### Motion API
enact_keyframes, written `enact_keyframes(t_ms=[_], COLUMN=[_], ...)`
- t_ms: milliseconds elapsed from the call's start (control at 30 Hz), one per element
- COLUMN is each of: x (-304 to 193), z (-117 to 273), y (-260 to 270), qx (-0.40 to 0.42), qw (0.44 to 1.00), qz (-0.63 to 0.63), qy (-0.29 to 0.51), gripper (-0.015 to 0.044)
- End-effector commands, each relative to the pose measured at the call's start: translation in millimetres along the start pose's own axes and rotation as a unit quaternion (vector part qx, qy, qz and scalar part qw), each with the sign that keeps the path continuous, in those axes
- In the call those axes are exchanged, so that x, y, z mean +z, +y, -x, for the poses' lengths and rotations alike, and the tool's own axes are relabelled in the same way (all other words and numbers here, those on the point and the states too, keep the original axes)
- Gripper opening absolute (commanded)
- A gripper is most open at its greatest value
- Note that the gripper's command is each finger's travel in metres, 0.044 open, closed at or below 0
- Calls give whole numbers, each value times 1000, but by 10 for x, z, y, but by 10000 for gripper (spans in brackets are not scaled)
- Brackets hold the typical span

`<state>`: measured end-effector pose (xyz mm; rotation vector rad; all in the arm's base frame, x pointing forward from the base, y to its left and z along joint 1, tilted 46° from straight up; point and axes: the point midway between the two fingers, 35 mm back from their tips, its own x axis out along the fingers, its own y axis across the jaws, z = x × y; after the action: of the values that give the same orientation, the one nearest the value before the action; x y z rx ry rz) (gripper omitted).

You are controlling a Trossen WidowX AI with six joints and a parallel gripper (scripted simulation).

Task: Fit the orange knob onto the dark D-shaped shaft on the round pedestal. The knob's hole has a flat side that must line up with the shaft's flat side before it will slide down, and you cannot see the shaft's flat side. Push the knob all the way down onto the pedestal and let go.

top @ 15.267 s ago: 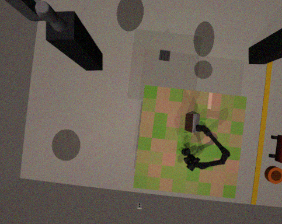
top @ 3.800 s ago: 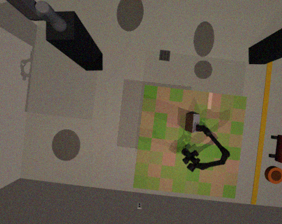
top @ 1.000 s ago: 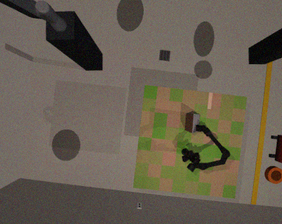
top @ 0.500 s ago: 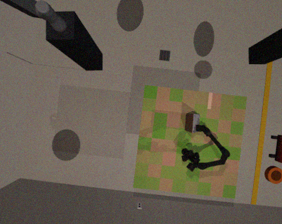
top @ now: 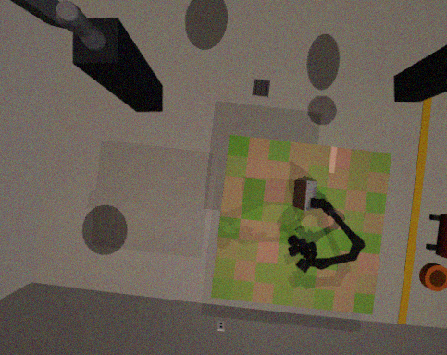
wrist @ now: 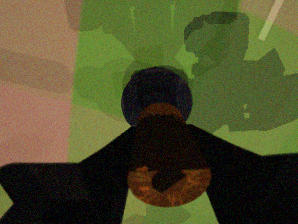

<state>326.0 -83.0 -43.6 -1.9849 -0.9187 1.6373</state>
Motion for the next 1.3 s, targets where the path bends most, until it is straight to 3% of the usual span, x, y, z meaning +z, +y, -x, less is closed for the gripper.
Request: enact_keyframes(t_ms=[0, 1267], x=[-5, 11], z=[12, -24], y=[18, 11], qx=[1, 1], qw=[1000, 1000], qz=[-1, -1], qy=[3, 3], gripper=[0, 0])
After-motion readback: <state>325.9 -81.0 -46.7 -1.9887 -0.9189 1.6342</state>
